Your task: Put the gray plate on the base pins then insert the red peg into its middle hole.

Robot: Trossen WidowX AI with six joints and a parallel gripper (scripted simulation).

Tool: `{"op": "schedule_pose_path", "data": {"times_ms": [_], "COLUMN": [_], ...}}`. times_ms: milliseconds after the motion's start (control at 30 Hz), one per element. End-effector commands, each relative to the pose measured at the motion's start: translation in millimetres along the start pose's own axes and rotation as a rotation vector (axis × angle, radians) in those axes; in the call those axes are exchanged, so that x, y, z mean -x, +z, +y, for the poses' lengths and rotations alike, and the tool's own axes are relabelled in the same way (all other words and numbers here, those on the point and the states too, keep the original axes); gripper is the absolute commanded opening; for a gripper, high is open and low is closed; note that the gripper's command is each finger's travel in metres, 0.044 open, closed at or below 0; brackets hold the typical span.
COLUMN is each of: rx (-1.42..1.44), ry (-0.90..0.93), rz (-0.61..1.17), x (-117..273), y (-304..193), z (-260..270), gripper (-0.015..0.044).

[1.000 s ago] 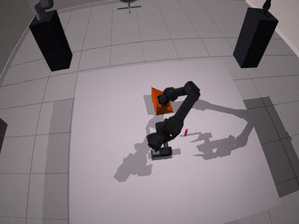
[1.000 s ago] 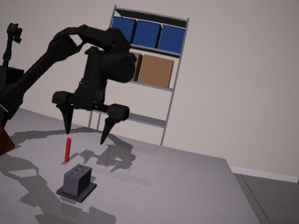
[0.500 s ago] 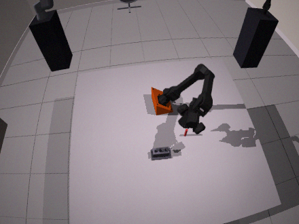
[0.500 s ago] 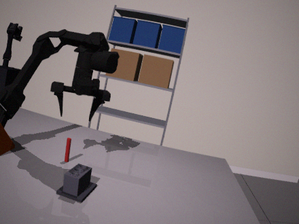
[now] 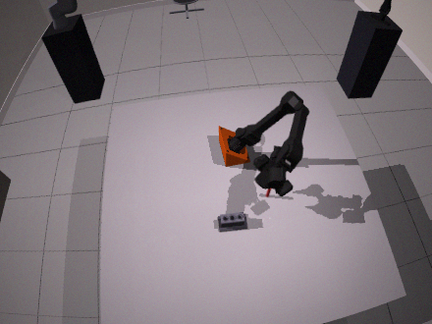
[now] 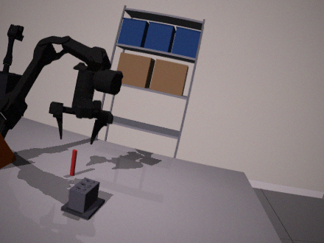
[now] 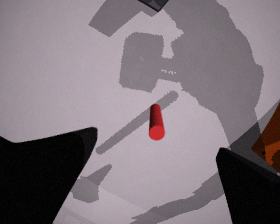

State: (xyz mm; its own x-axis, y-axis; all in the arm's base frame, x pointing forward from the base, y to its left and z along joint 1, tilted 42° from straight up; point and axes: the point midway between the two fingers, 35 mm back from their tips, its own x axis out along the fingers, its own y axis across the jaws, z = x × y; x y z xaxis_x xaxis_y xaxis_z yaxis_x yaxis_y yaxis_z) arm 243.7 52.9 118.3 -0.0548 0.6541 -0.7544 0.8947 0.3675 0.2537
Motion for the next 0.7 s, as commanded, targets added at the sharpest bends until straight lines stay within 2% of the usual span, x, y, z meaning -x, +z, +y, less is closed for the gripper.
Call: {"op": "schedule_pose_path", "data": {"times_ms": [0,667], "rx": [0.001,0.002], "ry": [0.000,0.001], "rz": [0.006,0.004], "x": [-11,-40], "y": [-3,-3], "z": [0,2], "gripper": [0.0440,0.0440]}}
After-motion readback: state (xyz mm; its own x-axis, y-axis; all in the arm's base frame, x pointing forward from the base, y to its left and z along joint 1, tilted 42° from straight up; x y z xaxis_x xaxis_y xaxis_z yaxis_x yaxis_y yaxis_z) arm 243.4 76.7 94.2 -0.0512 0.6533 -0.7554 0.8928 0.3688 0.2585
